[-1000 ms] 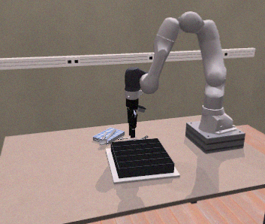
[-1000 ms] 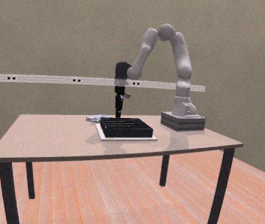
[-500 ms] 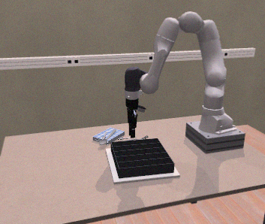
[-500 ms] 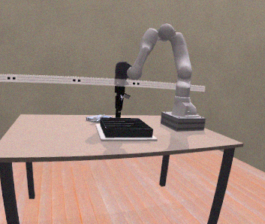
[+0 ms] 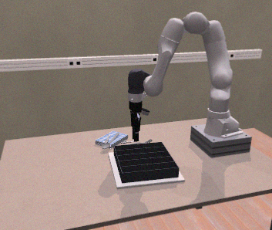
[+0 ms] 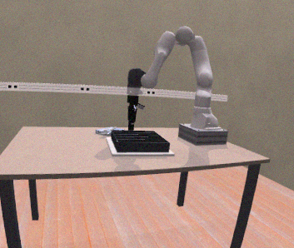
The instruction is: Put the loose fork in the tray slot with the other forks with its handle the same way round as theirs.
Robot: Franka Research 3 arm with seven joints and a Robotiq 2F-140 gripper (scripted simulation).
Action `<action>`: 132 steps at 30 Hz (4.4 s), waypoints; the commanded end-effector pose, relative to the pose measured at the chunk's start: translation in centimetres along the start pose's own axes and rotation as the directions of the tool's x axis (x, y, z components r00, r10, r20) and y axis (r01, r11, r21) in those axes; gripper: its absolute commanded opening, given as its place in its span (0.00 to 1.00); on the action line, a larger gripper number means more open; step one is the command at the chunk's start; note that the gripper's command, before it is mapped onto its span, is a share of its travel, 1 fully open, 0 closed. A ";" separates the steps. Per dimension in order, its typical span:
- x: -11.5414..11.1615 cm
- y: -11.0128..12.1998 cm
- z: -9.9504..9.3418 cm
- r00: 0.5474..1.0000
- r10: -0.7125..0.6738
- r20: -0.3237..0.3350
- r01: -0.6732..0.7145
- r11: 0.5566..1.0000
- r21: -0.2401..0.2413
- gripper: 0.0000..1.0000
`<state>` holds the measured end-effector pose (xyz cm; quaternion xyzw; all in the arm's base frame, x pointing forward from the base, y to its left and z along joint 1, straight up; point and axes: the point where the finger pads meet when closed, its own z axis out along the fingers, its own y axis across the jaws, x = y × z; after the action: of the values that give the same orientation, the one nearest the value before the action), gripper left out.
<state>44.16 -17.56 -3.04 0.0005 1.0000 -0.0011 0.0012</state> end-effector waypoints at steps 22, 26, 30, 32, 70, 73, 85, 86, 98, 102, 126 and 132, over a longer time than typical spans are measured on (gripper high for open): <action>0.0 0.0 0.8 1.000 0.004 0.000 -0.004 1.000 0.000 0.26; 0.0 0.0 1.3 1.000 0.004 0.000 -0.004 1.000 0.000 0.26; 0.0 0.0 1.5 1.000 0.004 0.000 -0.004 1.000 0.000 0.26; 0.0 0.0 1.8 1.000 0.004 0.000 -0.004 1.000 0.000 0.26; 0.0 0.0 3.1 1.000 0.004 0.000 -0.004 1.000 0.000 0.26; 0.0 0.0 3.1 1.000 0.004 0.000 -0.004 1.000 0.000 0.13; 0.0 0.0 3.1 1.000 0.004 0.000 -0.004 1.000 0.000 0.13; 0.0 0.0 3.1 1.000 0.004 0.000 -0.004 1.000 0.000 0.13; 0.0 0.0 3.1 1.000 0.004 0.000 -0.004 1.000 0.000 0.13; 0.0 0.0 3.1 1.000 0.004 0.000 -0.004 1.000 0.000 0.13; 0.0 0.0 2.3 1.000 0.004 0.000 -0.004 1.000 0.000 0.13; 0.0 0.0 1.4 1.000 0.004 0.000 -0.004 1.000 0.000 0.13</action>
<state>44.57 -17.61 -4.66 0.0033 1.0000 -0.0032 0.0060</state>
